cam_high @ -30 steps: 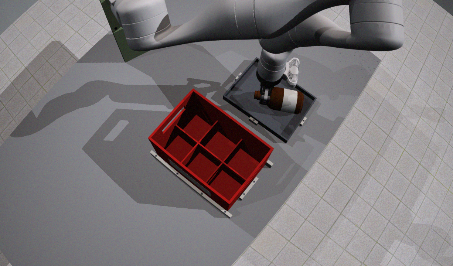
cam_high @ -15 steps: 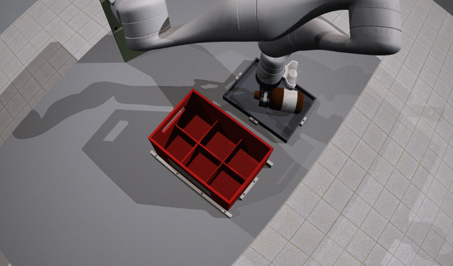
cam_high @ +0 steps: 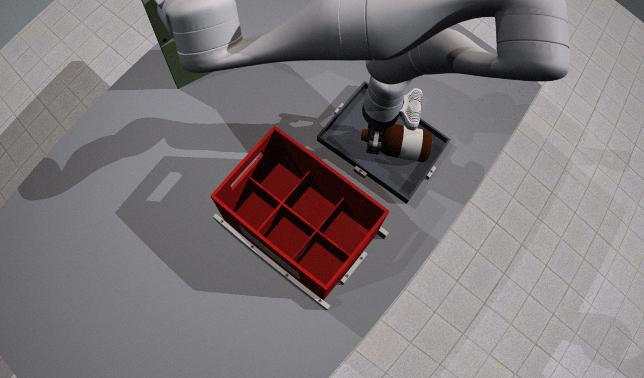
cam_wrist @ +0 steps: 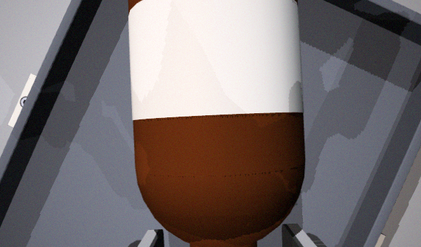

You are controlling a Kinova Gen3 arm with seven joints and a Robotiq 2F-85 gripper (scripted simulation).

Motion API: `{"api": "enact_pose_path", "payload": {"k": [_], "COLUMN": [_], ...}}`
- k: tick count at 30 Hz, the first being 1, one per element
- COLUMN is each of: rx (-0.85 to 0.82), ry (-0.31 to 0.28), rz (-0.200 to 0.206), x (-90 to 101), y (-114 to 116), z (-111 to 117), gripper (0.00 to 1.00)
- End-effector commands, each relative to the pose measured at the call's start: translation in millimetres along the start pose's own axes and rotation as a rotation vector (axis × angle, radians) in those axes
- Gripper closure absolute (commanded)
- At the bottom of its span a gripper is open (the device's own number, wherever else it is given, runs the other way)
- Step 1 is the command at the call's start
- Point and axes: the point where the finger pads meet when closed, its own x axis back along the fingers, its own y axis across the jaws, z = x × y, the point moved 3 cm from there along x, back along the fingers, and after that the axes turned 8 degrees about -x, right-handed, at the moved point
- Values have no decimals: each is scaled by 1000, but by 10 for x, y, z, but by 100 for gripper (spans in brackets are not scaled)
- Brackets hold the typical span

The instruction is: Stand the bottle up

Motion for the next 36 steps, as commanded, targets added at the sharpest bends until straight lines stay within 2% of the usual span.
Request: {"api": "enact_pose_path", "payload": {"k": [1,35,36], "rx": [0,0,0], "ry": [0,0,0], "rz": [0,0,0], "x": [0,0,0], "y": [0,0,0], "z": [-1,-1,-1], "gripper": [36,36,100]}}
